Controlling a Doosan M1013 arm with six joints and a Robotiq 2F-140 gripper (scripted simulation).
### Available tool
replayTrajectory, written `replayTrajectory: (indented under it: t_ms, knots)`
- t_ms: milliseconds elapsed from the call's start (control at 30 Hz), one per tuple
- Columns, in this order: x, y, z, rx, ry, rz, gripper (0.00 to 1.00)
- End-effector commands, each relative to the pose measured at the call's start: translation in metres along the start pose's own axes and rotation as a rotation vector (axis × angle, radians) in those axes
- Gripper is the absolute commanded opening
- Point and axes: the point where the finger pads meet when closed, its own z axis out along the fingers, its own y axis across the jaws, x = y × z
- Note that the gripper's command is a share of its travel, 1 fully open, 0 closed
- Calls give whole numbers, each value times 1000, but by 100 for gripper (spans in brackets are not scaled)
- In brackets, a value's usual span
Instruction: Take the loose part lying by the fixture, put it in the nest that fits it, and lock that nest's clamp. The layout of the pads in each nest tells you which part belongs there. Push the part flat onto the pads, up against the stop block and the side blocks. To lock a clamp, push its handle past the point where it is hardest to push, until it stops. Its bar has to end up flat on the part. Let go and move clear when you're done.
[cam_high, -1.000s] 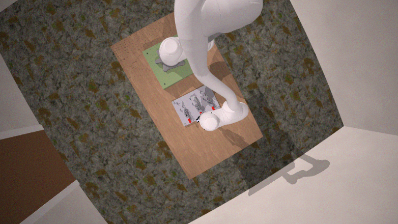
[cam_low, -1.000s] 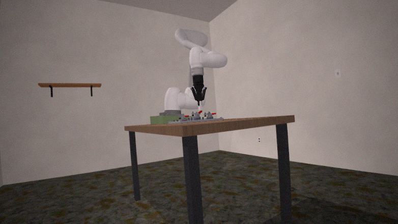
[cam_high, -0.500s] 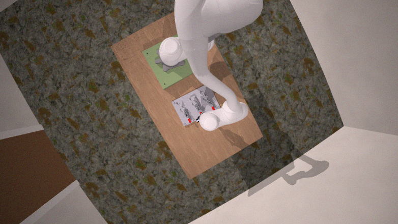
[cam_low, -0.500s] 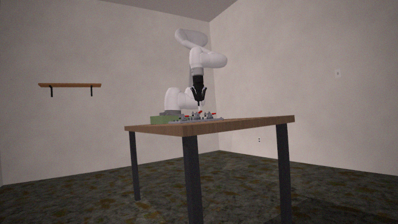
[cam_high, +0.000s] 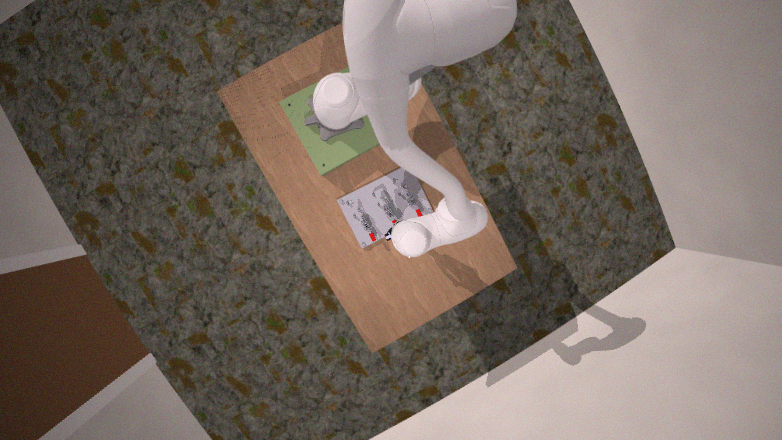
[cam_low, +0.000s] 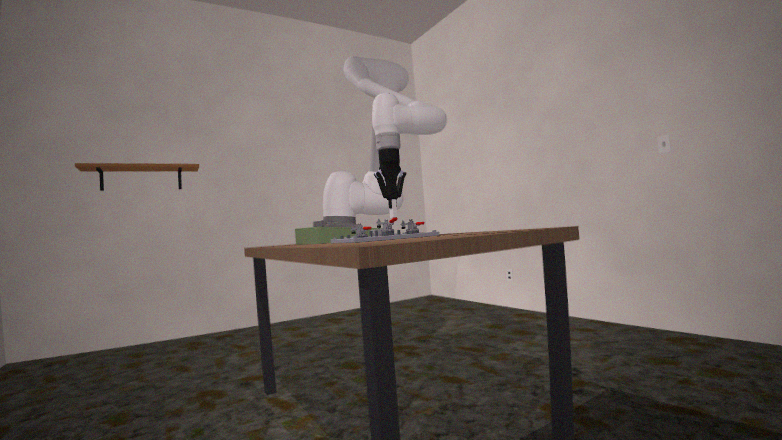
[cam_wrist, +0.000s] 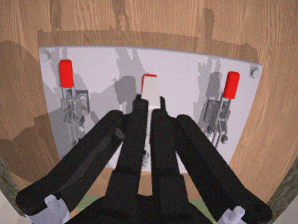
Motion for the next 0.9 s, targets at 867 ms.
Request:
replayTrajectory:
  t_ms: [867]
  knots:
    - [-1, 2, 5, 2, -2, 3, 10]
